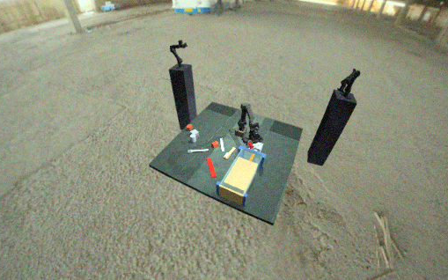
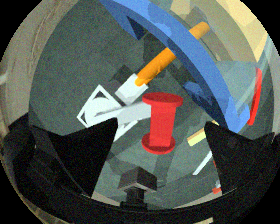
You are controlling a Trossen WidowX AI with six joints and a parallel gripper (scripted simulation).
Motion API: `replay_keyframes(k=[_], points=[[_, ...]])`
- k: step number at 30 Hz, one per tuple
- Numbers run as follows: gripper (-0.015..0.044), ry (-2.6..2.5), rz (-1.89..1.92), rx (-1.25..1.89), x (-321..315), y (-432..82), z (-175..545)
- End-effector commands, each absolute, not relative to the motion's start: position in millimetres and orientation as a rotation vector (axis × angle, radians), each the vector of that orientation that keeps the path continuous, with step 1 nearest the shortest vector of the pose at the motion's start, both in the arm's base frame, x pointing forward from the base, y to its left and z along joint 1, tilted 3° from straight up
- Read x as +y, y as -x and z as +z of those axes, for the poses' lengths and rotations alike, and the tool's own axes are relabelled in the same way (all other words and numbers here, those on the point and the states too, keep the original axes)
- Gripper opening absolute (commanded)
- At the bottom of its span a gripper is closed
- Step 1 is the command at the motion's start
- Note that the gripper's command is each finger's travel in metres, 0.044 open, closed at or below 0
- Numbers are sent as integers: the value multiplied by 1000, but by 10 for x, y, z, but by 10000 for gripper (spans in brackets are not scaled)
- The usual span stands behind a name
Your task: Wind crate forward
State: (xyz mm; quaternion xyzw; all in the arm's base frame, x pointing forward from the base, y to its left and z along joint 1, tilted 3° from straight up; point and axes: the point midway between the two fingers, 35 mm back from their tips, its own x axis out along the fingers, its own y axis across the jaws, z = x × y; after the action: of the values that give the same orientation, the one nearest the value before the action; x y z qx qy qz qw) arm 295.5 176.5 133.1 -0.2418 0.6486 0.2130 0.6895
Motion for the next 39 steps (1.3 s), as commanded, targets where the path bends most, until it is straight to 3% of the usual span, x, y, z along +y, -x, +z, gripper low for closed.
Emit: replay_keyframes(k=[1, 29, 39], points=[[440, 540, 480, 1461, 1763, -2941, 1238], [440, 540, 480, 1461, 1736, -2934, 854], [177, 539, 474, 1454, 1739, -2951, 888]])
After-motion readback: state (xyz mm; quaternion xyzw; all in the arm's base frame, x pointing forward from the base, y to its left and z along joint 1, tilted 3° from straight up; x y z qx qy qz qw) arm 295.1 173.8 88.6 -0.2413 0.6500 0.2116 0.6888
